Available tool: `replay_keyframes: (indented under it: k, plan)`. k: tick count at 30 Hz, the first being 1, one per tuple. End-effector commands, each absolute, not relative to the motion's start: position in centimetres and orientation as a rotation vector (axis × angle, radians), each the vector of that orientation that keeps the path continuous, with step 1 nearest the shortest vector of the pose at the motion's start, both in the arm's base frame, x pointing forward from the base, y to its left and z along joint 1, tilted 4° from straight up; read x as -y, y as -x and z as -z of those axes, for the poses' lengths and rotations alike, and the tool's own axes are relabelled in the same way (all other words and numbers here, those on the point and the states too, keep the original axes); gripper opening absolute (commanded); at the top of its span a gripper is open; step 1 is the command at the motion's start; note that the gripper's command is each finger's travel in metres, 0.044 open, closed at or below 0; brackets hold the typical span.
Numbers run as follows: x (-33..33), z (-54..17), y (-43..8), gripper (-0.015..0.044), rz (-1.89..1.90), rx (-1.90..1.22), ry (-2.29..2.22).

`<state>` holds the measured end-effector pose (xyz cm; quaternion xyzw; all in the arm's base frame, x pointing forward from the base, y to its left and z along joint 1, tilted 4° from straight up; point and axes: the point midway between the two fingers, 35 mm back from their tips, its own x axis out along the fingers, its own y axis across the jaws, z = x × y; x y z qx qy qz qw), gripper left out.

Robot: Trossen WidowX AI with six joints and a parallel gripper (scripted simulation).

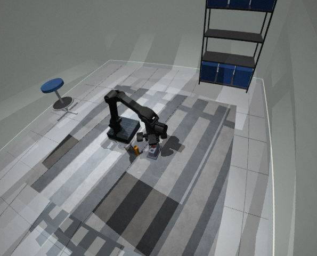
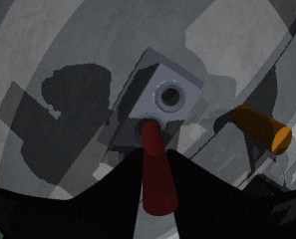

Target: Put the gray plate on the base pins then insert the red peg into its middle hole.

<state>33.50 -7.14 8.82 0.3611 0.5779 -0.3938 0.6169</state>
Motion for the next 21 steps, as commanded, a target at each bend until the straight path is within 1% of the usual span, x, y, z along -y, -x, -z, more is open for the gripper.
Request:
replay_keyframes:
  k: [1, 2, 7, 8, 21]
  plan:
    - [7.14, -8.83, -33.51, 0.0, 0.906, -1.33, -0.831]
    - [7.14, -8.83, -33.51, 0.0, 0.906, -1.33, -0.831]
    - [7.14, -8.83, -33.51, 0.0131, 0.906, -1.33, -0.831]
    - [7.14, -8.83, -33.51, 0.015, 0.906, -1.33, -0.831]
    - [7.12, -9.03, -33.51, 0.015, 0.906, -1.331, -0.829]
